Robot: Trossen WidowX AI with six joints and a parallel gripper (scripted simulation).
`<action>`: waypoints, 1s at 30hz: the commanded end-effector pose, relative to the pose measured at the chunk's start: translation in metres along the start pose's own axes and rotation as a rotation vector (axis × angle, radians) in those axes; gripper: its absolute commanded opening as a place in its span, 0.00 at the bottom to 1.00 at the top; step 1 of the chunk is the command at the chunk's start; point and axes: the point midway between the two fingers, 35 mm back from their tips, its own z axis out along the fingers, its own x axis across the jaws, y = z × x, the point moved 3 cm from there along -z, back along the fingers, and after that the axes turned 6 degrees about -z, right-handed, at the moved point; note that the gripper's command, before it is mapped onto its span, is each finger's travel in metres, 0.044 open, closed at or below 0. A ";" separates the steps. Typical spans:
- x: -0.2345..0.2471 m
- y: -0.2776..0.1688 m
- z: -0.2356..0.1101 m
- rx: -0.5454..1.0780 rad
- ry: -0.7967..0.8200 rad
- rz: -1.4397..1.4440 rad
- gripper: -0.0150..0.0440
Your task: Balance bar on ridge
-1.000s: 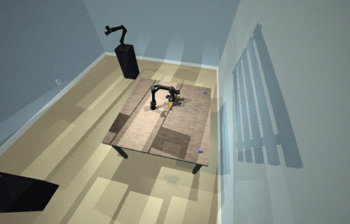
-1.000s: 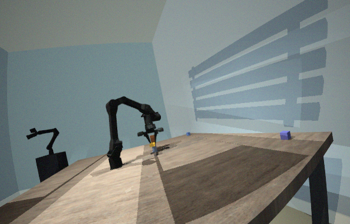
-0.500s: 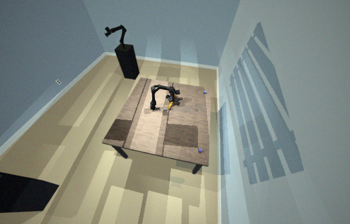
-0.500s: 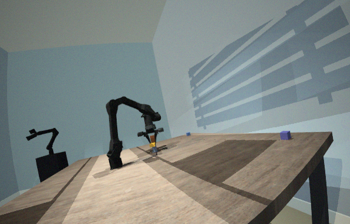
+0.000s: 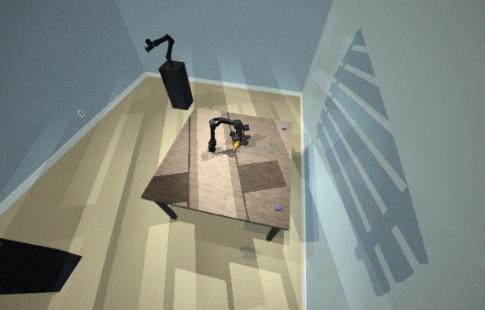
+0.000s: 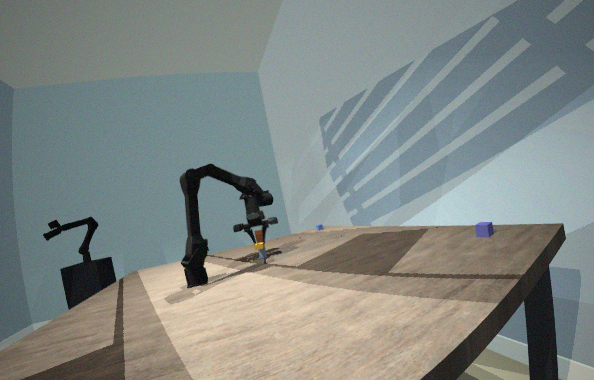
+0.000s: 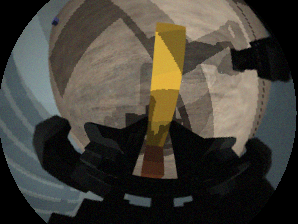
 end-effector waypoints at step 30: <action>0.000 0.000 0.004 0.000 0.001 -0.005 0.25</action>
